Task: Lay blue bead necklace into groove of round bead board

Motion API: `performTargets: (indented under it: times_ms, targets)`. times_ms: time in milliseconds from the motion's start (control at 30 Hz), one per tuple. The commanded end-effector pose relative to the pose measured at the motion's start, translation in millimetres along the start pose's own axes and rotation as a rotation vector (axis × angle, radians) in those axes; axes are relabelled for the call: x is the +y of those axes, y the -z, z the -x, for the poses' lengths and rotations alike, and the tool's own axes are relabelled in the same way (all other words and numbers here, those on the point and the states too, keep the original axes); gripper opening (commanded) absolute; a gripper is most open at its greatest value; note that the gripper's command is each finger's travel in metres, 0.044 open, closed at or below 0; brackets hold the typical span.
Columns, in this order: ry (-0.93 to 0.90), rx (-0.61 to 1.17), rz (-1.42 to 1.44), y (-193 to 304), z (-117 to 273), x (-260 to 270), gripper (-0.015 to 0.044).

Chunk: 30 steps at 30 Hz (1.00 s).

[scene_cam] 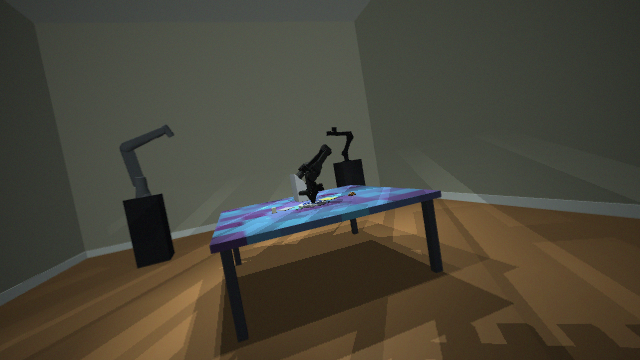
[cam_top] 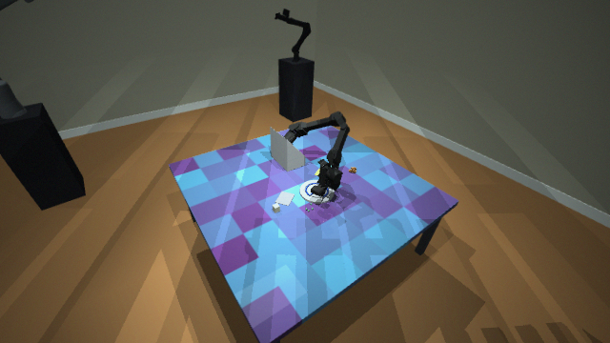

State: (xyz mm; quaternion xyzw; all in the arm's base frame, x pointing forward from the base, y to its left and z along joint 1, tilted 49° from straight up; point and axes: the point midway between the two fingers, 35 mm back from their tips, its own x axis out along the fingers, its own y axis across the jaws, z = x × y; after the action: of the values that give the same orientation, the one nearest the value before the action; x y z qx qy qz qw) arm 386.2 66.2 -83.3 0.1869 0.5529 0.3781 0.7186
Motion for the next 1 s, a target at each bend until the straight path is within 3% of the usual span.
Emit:
performTargets:
  times_ms: [0, 967]
  targets:
    - [0.000, 0.000, 0.001, -0.1, 0.1, 0.2, 0.0000]
    - [-0.004, 0.001, -0.005, -4.1, 5.9, -10.2, 0.0000]
